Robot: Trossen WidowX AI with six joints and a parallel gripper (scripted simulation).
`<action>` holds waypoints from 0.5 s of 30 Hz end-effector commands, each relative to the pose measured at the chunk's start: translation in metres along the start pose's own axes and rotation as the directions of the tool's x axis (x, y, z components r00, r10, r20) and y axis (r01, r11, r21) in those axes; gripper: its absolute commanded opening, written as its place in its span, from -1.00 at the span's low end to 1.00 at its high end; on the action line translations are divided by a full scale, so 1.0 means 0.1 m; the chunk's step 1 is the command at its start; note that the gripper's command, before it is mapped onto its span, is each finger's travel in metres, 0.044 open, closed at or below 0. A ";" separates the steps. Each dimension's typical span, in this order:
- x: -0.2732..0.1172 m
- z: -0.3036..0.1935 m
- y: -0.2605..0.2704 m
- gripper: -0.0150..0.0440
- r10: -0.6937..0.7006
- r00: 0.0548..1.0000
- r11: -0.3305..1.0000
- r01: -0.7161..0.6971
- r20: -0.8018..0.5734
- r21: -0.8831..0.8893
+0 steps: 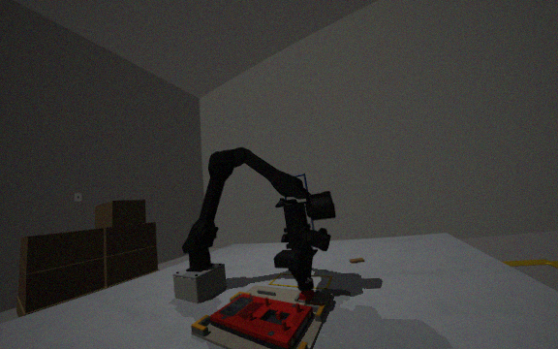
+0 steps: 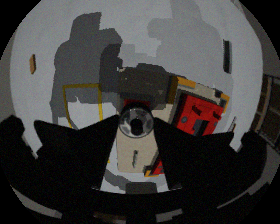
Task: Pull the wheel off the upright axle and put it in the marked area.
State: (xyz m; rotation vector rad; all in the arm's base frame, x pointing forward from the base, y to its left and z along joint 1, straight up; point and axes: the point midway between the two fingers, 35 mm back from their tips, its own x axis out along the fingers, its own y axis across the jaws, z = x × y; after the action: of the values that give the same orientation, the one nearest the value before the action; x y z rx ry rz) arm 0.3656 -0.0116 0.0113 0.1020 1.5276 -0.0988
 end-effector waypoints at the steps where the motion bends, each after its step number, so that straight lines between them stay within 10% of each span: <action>1: 0.00 0.00 0.00 -0.28 0.002 1.000 1.000 -0.002 0.000 0.000; 15: -0.05 0.00 0.00 -0.49 0.001 1.000 1.000 -0.001 -0.001 0.000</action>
State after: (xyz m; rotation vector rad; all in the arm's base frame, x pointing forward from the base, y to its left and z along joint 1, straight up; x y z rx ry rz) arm 0.3660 -0.0116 0.0143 0.1020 1.5275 -0.0988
